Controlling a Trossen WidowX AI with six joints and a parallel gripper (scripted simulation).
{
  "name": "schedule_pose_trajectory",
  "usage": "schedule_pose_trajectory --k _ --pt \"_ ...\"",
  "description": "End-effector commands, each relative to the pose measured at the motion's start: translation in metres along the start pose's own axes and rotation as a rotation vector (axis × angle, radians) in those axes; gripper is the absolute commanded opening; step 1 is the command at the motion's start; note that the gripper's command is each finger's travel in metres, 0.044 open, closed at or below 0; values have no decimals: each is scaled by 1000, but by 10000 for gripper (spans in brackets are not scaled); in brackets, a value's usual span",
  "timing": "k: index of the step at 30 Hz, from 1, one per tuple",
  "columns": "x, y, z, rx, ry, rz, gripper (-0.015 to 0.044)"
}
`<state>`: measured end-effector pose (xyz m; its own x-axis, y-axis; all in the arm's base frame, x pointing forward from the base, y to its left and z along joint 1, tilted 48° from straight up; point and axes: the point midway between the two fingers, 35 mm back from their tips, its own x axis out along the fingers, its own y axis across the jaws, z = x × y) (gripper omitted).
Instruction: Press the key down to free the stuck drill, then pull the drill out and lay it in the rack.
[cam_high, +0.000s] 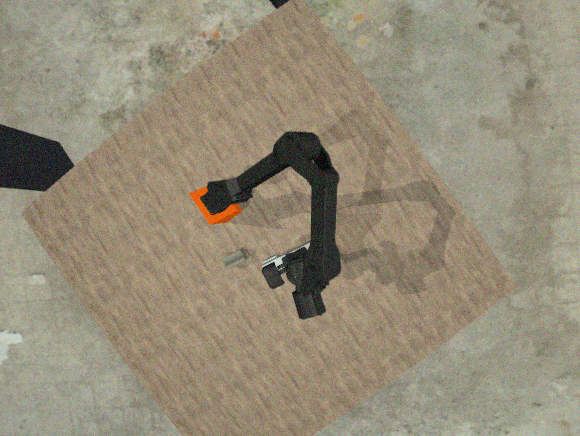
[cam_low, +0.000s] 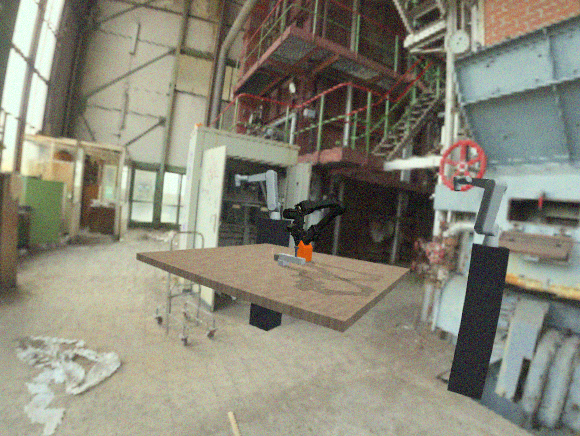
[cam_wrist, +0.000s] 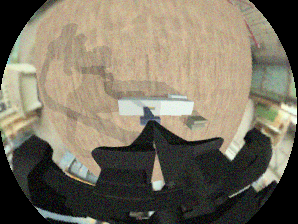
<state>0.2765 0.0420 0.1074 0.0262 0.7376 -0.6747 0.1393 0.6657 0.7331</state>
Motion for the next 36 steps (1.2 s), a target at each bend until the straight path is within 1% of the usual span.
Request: schedule_pose_trajectory --k 1,36 --pt "6 1 0 9 0 8 0" --pt "17 2 -4 9 0 8 0"
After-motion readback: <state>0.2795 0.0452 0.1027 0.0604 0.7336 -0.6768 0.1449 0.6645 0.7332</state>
